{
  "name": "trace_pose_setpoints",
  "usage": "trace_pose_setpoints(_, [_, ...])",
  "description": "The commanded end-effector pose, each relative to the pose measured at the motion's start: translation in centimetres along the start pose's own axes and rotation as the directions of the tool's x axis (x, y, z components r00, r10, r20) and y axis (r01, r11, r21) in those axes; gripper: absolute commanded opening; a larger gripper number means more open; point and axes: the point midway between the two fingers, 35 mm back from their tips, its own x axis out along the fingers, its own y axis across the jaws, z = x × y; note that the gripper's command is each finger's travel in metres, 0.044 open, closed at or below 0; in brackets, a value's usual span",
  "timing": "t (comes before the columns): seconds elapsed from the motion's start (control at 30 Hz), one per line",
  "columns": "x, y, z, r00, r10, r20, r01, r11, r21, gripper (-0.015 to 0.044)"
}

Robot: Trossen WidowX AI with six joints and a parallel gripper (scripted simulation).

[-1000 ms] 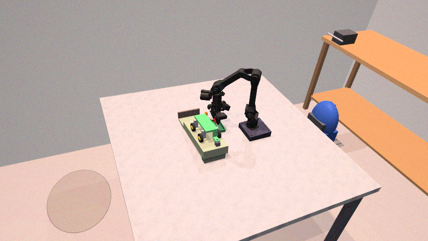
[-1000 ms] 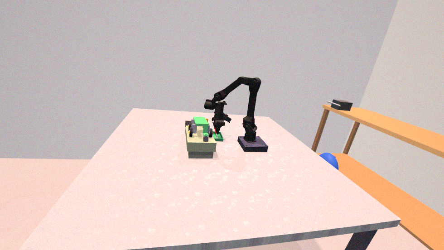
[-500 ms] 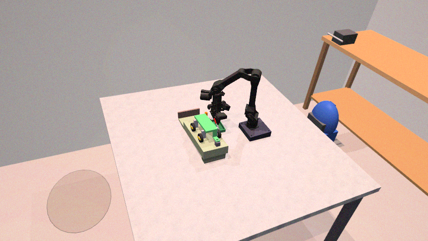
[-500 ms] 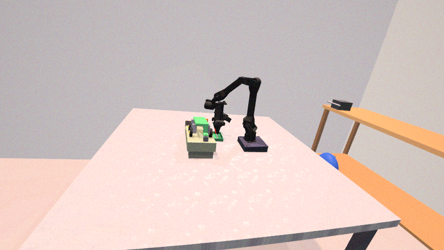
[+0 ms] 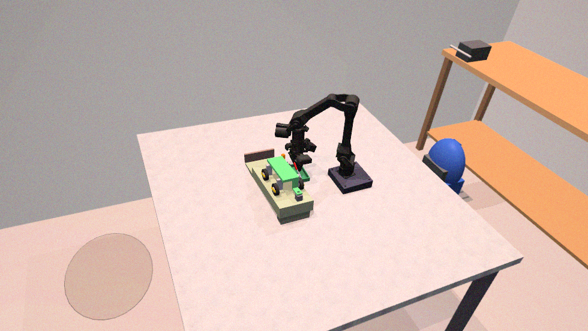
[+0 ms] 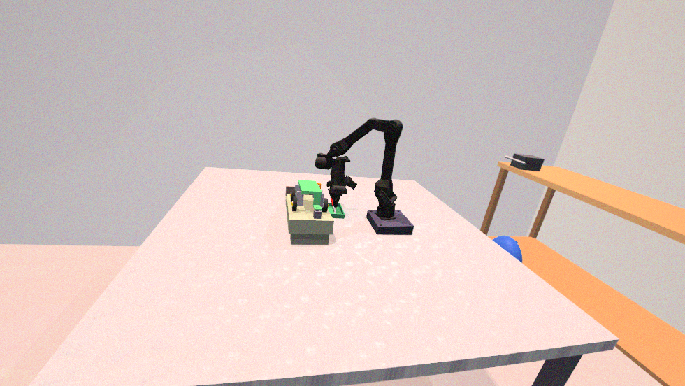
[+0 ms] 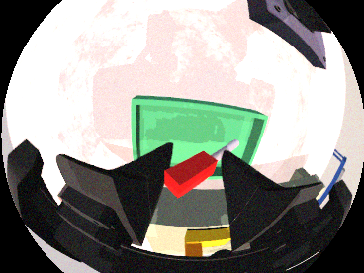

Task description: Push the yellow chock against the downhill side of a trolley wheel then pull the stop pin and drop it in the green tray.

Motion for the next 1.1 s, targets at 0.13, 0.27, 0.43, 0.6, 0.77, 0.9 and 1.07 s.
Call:
trace_pose_setpoints(0.13, [-0.02, 0.33, -0.09, 1.000, 0.016, -0.002, -0.016, 1.000, -0.004, 0.0190])
trace_pose_setpoints(0.27, [-0.02, 0.33, -0.09, 1.000, 0.016, -0.002, -0.016, 1.000, -0.004, 0.0190])
trace_pose_setpoints(0.43, [-0.02, 0.33, -0.09, 1.000, 0.016, -0.002, -0.016, 1.000, -0.004, 0.0190])
trace_pose_setpoints(0.6, [-0.02, 0.33, -0.09, 1.000, 0.016, -0.002, -0.016, 1.000, -0.004, 0.0190])
trace_pose_setpoints(0.77, [0.00, 0.00, 0.00, 1.000, 0.000, 0.000, 0.000, 1.000, 0.000, 0.0216])
trace_pose_setpoints(0.9, [0.00, 0.00, 0.00, 1.000, 0.000, 0.000, 0.000, 1.000, 0.000, 0.0321])
trace_pose_setpoints(1.07, [0.00, 0.00, 0.00, 1.000, 0.000, 0.000, 0.000, 1.000, 0.000, 0.0340])
